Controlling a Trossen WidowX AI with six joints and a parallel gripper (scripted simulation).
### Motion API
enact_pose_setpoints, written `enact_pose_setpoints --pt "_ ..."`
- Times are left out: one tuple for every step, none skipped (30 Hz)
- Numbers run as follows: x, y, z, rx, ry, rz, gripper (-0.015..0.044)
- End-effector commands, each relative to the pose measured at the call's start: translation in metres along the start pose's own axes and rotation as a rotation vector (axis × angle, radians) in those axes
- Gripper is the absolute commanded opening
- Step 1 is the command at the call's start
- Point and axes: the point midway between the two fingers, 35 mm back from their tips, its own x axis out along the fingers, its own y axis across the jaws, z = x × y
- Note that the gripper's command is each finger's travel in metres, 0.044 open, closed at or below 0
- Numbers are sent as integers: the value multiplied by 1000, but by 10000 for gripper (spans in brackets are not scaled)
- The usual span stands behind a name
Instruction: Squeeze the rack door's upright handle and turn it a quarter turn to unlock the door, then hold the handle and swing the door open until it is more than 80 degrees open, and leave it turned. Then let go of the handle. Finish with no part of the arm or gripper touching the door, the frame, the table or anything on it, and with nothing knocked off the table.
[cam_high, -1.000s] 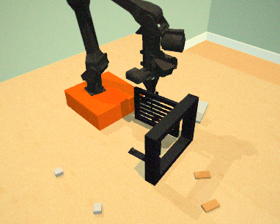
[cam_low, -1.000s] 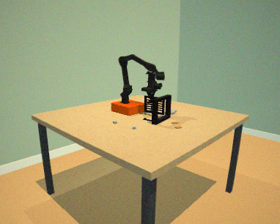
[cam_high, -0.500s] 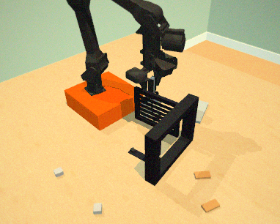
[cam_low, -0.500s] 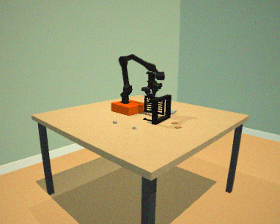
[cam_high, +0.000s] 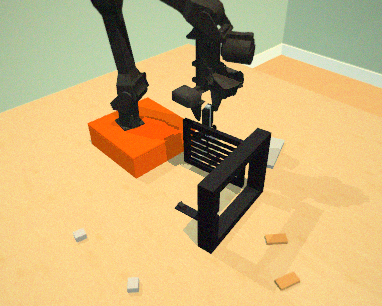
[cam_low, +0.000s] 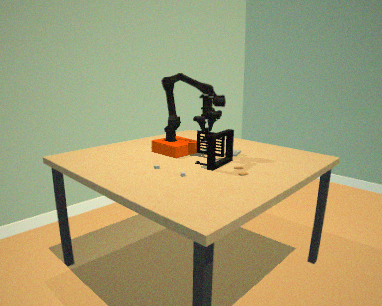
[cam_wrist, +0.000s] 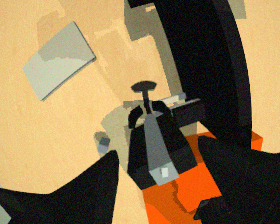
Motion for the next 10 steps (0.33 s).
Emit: enact_pose_setpoints --pt "-7 0 1 5 -6 -3 292" --pt "-8 0 1 5 -6 -3 292" --pt "-10 0 1 5 -6 -3 292" --pt "-11 0 1 5 -6 -3 292" --pt "-12 0 1 5 -6 -3 292" --pt "-14 0 1 5 -6 -3 292" --pt "-15 0 1 5 -6 -3 292" --pt "-17 0 1 5 -6 -3 292" --pt "-18 0 0 5 -6 -3 292" --pt "-19 0 0 5 -6 -3 292"
